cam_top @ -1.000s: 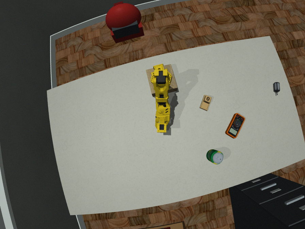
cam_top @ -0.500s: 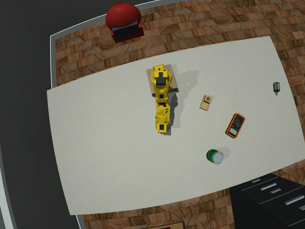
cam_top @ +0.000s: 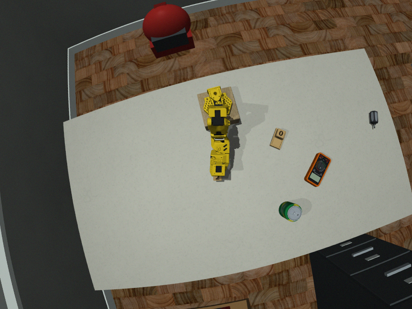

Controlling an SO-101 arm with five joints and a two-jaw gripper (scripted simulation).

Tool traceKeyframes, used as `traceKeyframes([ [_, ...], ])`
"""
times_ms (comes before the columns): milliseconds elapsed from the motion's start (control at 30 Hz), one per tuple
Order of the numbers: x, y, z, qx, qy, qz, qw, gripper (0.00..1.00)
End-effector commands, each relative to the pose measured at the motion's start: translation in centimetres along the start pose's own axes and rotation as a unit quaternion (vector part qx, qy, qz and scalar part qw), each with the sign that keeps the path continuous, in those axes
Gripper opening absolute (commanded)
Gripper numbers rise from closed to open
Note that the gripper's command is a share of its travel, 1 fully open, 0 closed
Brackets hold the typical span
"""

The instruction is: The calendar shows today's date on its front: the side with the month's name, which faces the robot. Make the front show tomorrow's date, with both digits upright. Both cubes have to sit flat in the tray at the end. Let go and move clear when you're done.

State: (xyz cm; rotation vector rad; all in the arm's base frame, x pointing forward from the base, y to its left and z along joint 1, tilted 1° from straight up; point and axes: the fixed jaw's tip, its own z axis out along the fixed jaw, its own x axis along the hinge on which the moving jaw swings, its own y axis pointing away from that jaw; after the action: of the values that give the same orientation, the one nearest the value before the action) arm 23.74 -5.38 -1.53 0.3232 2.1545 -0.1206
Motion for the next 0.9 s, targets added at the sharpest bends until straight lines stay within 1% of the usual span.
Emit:
traceKeyframes([
  [0, -0.13, 0.13, -0.06, -0.004, -0.044, -0.006, 0.999, 0.00],
  [100, -0.13, 0.12, -0.21, -0.004, -0.065, -0.006, 0.998, 0.00],
  [167, -0.13, 0.12, -0.21, -0.004, -0.065, -0.006, 0.998, 0.00],
  [300, -0.14, 0.11, -0.44, -0.005, -0.087, -0.007, 0.996, 0.00],
  [433, -0.15, 0.11, -0.62, -0.006, -0.100, -0.008, 0.995, 0.00],
  [867, -0.15, 0.11, -0.70, -0.006, -0.106, -0.008, 0.994, 0.00],
])
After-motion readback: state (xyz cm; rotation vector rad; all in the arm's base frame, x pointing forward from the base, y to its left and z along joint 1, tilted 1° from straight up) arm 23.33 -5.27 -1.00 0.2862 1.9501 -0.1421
